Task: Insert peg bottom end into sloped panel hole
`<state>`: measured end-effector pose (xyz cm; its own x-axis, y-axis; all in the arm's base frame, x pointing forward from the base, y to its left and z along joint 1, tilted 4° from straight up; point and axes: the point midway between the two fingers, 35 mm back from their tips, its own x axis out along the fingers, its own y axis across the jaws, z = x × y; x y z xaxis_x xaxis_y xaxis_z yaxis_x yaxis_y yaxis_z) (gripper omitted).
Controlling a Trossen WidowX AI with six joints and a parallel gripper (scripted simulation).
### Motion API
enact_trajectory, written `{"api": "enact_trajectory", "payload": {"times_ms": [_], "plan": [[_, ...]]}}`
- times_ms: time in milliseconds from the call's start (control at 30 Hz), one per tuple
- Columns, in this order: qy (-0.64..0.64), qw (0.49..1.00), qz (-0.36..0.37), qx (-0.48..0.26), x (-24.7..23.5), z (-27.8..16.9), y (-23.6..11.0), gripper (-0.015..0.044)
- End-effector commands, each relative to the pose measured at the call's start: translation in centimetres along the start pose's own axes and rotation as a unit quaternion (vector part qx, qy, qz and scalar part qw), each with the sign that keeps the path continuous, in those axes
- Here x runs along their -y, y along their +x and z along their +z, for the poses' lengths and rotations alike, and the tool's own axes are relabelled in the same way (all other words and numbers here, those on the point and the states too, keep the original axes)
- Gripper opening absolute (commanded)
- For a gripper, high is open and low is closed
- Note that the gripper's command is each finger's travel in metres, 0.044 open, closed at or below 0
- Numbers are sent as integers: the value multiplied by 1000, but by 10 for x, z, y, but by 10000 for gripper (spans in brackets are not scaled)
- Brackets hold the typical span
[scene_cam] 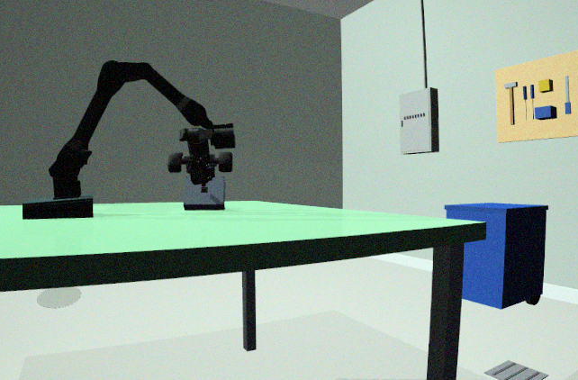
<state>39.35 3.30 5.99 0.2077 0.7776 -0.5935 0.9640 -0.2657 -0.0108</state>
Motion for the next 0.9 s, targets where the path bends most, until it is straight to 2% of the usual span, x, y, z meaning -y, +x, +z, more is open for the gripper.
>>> {"api": "enact_trajectory", "payload": {"times_ms": [0, 400, 867], "plan": [[3, 1000, -1, -3, 1, 0, 4, 0], [4, 1000, -1, -4, 1, 0, 22, 0], [0, 1000, 0, -2, 0, 0, 18, 0]]}}
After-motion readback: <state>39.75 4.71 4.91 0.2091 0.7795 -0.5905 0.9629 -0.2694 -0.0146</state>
